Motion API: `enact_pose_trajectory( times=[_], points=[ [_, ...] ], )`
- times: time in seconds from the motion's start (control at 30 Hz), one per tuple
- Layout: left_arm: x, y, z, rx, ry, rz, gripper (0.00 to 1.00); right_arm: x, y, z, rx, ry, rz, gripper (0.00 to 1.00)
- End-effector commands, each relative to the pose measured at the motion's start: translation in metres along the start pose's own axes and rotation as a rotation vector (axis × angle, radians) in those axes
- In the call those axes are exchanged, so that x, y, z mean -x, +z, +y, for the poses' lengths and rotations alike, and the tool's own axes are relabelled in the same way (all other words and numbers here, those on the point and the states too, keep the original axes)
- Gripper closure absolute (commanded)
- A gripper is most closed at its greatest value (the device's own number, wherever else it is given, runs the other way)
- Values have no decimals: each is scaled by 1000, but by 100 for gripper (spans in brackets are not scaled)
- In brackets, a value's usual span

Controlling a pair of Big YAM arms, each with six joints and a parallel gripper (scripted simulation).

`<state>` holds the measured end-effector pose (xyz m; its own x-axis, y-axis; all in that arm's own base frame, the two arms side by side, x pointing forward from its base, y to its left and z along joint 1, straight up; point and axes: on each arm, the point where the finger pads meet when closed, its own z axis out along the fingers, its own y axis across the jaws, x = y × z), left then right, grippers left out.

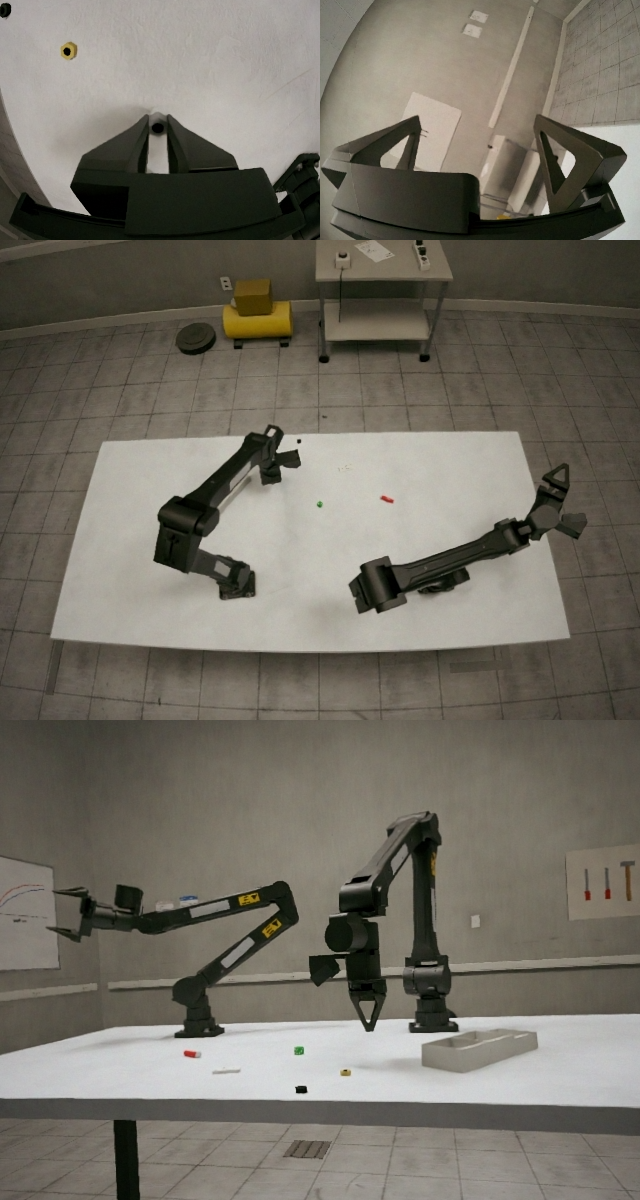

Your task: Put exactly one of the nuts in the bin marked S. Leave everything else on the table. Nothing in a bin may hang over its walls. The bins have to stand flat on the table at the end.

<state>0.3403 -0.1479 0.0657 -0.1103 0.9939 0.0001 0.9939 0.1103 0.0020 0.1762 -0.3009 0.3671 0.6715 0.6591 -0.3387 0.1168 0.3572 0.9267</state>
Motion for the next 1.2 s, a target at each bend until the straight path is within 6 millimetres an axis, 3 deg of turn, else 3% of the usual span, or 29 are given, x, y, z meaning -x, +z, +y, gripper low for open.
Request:
enact_pose_trajectory(
  times=[0.0, 0.4, 0.47, 0.67, 0.83, 1.17],
  points=[
    [-19, -6, 2, 22, 21, -13, 89, 6, -1, 3, 2, -7, -14, 0],
    [-91, -5, 0, 20, 21, -7, 89, 6, -1, 3, 2, -7, -14, 0],
    [-91, -5, 0, 20, 21, -7, 89, 6, -1, 3, 2, -7, -14, 0],
    [-128, -5, -2, 15, 21, -4, 89, 6, -1, 3, 2, -7, -14, 0],
    [-158, -5, -3, 12, -251, -4, 89, 6, -1, 3, 2, -7, -14, 0],
    [-206, -3, -4, 8, -564, -2, 89, 6, -1, 3, 2, -7, -14, 0]
  ],
)
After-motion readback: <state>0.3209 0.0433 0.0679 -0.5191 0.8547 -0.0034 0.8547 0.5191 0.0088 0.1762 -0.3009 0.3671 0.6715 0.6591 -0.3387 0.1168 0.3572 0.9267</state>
